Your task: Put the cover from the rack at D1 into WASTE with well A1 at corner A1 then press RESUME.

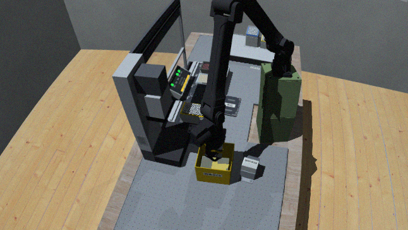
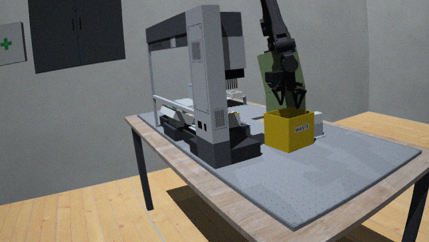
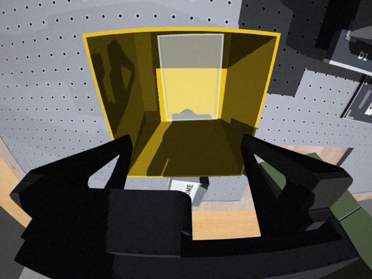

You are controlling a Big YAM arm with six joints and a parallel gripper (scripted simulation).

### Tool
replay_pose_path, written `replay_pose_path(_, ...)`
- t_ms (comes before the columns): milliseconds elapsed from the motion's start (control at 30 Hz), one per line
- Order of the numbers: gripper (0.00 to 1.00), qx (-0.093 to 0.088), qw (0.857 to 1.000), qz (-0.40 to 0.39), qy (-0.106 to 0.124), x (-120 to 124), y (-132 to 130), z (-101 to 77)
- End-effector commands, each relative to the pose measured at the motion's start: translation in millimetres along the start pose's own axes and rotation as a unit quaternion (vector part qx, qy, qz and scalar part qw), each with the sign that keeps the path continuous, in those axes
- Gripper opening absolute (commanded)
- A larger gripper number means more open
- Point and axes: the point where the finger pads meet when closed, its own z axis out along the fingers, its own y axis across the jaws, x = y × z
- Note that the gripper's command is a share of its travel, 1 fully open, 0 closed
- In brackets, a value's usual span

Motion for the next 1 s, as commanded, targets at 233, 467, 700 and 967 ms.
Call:
replay_pose_path(233,1.00,-0.018,1.000,0.001,-0.015,-9,15,-36.1)
replay_pose_path(467,1.00,-0.018,1.000,0.001,-0.015,-8,14,-47.6)
replay_pose_path(700,1.00,-0.018,1.000,0.002,-0.015,-8,14,-55.9)
replay_pose_path(967,1.00,-0.019,1.000,0.002,-0.016,-8,15,-69.7)
